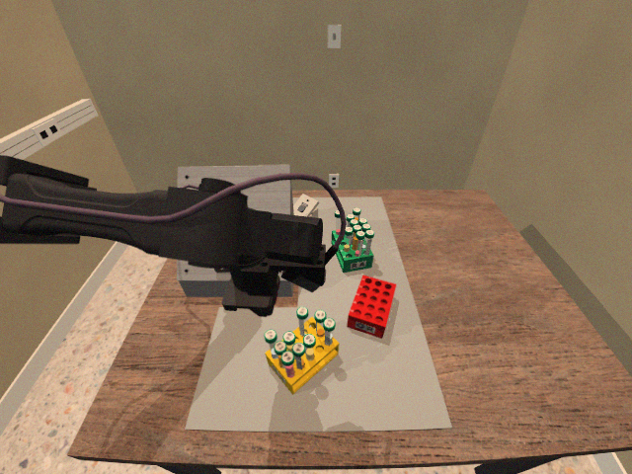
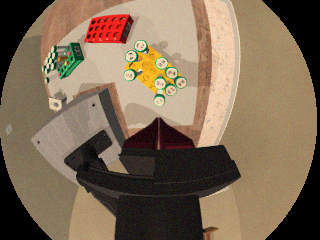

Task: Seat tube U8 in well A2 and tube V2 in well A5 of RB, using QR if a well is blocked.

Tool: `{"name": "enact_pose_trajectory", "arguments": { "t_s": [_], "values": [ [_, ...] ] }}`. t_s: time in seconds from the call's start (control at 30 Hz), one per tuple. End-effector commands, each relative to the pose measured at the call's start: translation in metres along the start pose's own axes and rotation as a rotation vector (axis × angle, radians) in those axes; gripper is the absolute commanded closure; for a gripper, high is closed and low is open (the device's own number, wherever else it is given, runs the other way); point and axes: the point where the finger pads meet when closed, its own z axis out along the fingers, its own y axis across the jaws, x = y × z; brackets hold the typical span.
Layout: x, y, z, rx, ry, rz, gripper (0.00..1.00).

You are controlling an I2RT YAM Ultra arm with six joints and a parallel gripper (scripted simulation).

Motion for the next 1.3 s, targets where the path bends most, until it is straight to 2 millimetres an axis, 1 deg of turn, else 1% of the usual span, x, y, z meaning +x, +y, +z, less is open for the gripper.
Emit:
{"name": "enact_pose_trajectory", "arguments": {
  "t_s": [0.0,0.1,0.2,0.3,0.37,0.4,0.43,0.57,0.87,0.93,1.0,1.13,1.27],
  "values": [
    [-0.005,0.013,0.004,0.016,0.035,0.113,1.0],
    [-0.013,0.021,0.005,0.019,0.033,0.212,1.0],
    [-0.025,0.029,0.007,0.018,0.016,0.25,1.0],
    [-0.032,0.038,0.008,0.018,0.014,0.251,1.0],
    [-0.032,0.038,0.008,0.018,0.014,0.251,1.0],
    [-0.038,0.035,0.003,0.015,0.001,0.265,1.0],
    [-0.041,0.039,0.004,0.014,-0.003,0.27,1.0],
    [-0.045,0.054,0.01,0.019,0.013,0.251,1.0],
    [-0.063,0.078,0.014,0.019,0.012,0.25,1.0],
    [-0.063,0.078,0.014,0.019,0.012,0.25,1.0],
    [-0.067,0.084,0.015,0.015,0.013,0.251,1.0],
    [-0.083,0.092,0.01,-0.003,-0.007,0.278,1.0],
    [-0.093,0.102,0.011,-0.006,-0.01,0.281,1.0]
  ]
}}
